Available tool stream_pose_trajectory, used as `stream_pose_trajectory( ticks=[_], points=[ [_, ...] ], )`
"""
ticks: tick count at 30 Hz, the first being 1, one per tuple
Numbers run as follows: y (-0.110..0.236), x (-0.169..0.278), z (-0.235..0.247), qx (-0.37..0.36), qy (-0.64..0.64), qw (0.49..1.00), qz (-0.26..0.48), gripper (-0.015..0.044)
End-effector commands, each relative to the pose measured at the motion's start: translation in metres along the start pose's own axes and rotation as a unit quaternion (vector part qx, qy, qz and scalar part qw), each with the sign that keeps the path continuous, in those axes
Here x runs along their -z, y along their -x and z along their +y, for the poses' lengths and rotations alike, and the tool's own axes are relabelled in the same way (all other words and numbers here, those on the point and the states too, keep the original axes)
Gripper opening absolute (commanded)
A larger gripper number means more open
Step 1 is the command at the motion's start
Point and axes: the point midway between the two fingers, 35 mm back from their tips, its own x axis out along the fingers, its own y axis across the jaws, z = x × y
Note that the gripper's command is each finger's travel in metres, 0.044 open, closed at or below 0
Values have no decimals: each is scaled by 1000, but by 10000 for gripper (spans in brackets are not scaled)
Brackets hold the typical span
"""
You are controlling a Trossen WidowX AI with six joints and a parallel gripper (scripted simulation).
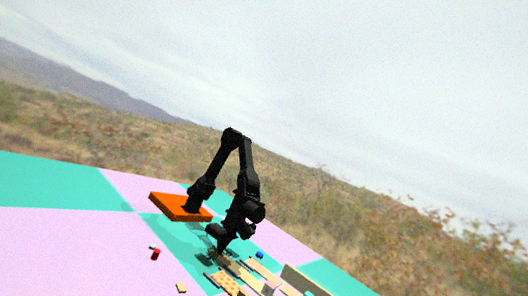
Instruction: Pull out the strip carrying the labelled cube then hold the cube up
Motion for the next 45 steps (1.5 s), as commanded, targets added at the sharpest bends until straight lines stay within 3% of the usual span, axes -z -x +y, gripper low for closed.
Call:
stream_pose_trajectory(
  ticks=[1,45],
  points=[
    [-5,14,0,-3,-1,1000,12,0],
    [-4,80,-1,-2,-1,1000,15,0]
  ],
)
